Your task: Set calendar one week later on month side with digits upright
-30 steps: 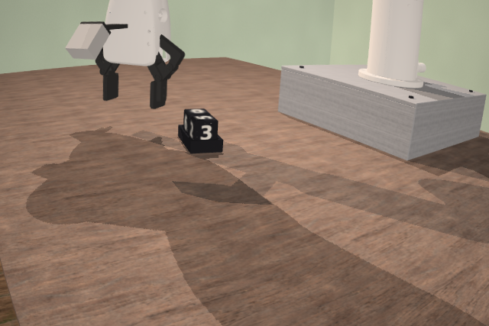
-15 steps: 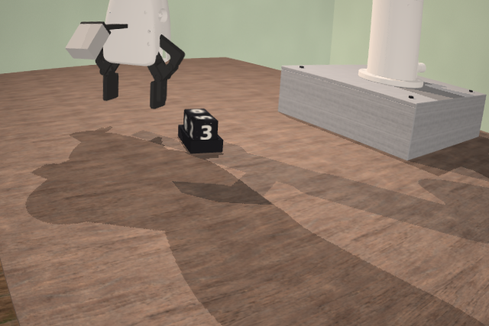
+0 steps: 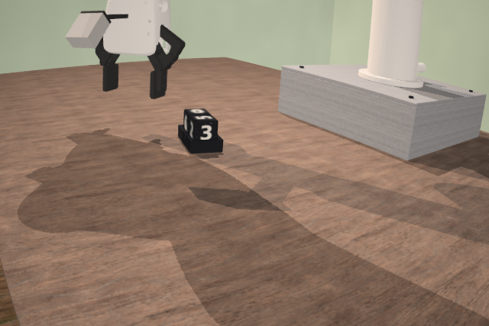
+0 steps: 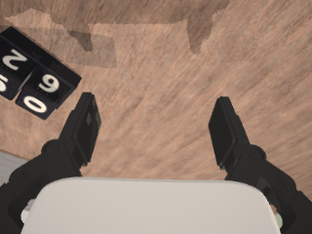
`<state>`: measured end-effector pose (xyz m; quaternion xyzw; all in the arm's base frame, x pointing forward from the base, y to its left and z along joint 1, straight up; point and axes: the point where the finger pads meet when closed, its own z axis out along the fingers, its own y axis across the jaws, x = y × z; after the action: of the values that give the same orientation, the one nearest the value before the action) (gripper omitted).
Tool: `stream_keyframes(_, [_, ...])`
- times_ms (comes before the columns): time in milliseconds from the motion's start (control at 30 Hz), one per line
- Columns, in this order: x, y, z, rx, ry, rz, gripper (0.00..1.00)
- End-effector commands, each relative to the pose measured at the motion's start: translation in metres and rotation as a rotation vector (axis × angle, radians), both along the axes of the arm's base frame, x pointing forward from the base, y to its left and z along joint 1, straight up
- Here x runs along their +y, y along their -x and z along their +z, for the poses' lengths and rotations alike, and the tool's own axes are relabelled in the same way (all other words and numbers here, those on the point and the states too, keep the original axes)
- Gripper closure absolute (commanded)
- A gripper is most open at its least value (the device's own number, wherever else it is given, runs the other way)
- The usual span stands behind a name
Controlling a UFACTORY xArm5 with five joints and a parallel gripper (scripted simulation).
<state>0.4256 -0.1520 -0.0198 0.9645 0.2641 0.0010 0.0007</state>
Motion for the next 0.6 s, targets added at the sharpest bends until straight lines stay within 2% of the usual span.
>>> stream_keyframes(0, [0.0, -0.001, 0.002, -0.002, 0.001, 0.0, 0.0])
stream_keyframes(133, [0.0, 0.0, 0.002, -0.002, 0.001, -0.04, 0.0])
stream_keyframes(333, [0.0, 0.007, 0.002, -0.002, 0.0, -0.257, 0.0])
stream_keyframes(433, [0.003, 0.022, 0.002, -0.002, 0.0, -0.262, 0.0])
stream_keyframes(567, [0.003, 0.024, 0.002, -0.002, 0.0, -0.262, 0.0])
